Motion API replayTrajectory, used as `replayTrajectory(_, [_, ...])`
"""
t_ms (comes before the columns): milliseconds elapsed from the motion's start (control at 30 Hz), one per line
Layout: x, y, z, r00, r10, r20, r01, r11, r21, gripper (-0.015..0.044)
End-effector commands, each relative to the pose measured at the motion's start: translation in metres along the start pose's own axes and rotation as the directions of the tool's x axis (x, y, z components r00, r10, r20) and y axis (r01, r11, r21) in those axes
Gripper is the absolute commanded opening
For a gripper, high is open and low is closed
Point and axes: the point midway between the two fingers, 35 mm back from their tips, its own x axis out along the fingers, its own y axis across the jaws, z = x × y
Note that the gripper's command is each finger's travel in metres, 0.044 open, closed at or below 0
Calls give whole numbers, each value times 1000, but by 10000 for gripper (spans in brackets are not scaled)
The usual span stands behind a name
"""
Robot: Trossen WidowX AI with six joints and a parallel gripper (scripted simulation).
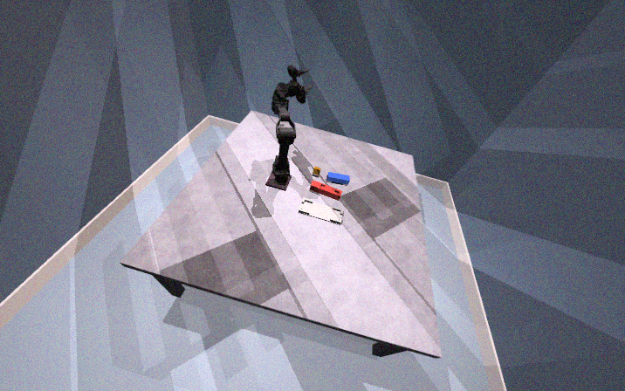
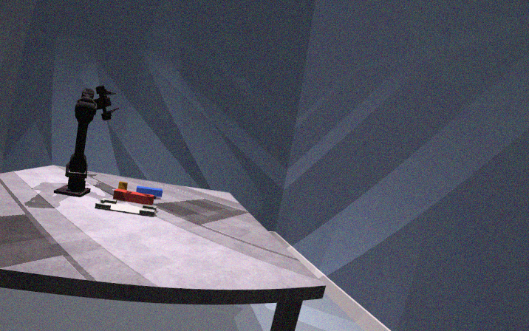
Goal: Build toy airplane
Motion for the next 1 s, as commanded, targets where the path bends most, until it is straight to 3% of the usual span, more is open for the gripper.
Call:
replayTrajectory(0, [0,0,0,1000,0,0,0,1000,0,426])
replayTrajectory(67, [6,-4,0,1000,-3,4,3,999,-48,440])
replayTrajectory(233, [53,-43,10,998,-63,28,69,923,-378,440])
replayTrajectory(400, [94,-93,37,981,-188,56,180,753,-632,440])
replayTrajectory(567, [117,-146,77,930,-355,95,292,557,-778,440])
replayTrajectory(767, [124,-217,151,783,-590,197,418,265,-869,440])
replayTrajectory(967, [94,-276,233,526,-800,289,498,14,-867,440])
